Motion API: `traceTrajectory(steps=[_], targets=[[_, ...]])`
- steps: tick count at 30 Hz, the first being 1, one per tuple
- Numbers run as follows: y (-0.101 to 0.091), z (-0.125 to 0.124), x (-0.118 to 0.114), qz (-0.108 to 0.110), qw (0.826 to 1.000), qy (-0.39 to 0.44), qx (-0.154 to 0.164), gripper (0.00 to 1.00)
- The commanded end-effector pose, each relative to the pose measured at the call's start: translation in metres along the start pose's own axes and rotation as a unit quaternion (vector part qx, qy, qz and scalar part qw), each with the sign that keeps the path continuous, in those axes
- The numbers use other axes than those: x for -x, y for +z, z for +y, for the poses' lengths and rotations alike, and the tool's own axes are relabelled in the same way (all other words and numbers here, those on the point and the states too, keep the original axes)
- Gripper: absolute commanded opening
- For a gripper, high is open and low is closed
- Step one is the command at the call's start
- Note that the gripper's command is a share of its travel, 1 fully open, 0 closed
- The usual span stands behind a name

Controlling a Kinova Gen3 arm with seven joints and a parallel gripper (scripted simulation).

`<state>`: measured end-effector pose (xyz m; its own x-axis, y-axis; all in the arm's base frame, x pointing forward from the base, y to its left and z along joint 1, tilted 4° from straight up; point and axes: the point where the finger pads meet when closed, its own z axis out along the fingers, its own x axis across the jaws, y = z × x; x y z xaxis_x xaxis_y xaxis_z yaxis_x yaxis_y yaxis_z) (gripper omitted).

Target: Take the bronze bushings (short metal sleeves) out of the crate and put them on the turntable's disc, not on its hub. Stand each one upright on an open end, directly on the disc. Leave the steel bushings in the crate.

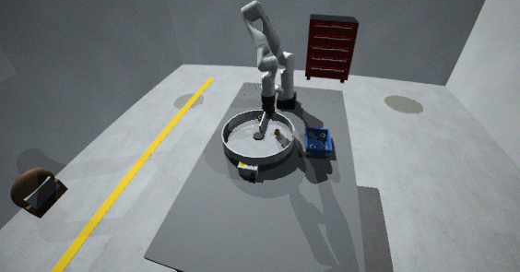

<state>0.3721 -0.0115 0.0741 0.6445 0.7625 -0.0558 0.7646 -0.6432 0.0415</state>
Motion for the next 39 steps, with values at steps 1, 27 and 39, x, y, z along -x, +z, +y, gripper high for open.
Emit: traceTrajectory(steps=[1, 27, 39], targets=[[-0.002, 0.001, 0.0, 0.0, 1.0, -0.002, 0.001, 0.78], [-0.003, -0.028, -0.051, 0.001, 1.0, -0.005, 0.002, 0.76], [-0.003, -0.074, -0.131, 0.001, 1.0, -0.005, 0.002, 0.76]])
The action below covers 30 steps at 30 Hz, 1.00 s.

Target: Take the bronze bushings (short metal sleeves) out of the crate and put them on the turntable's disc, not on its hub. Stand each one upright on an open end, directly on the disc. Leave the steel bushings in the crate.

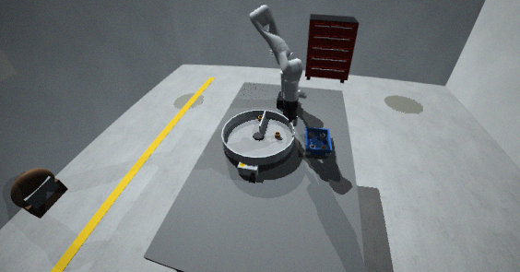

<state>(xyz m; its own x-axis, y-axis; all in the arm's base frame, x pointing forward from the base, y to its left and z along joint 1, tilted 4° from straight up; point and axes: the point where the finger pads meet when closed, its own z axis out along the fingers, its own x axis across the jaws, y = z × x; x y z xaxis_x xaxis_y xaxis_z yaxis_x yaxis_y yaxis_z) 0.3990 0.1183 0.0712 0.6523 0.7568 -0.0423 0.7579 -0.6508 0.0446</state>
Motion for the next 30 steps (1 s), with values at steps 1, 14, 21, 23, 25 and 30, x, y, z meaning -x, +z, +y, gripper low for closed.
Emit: traceTrajectory(steps=[1, 14, 21, 23, 25, 30], targets=[[0.004, -0.02, -0.029, -0.005, 1.0, -0.01, 0.001, 0.76], [0.005, -0.082, -0.133, -0.005, 1.0, -0.009, 0.001, 0.76], [0.005, -0.1, -0.163, -0.005, 1.0, -0.009, 0.001, 0.76], [0.005, -0.103, -0.168, -0.005, 1.0, -0.009, 0.001, 0.76], [0.006, -0.104, -0.17, -0.005, 1.0, -0.009, 0.001, 0.76], [0.006, -0.102, -0.169, -0.005, 1.0, -0.006, 0.001, 0.76]])
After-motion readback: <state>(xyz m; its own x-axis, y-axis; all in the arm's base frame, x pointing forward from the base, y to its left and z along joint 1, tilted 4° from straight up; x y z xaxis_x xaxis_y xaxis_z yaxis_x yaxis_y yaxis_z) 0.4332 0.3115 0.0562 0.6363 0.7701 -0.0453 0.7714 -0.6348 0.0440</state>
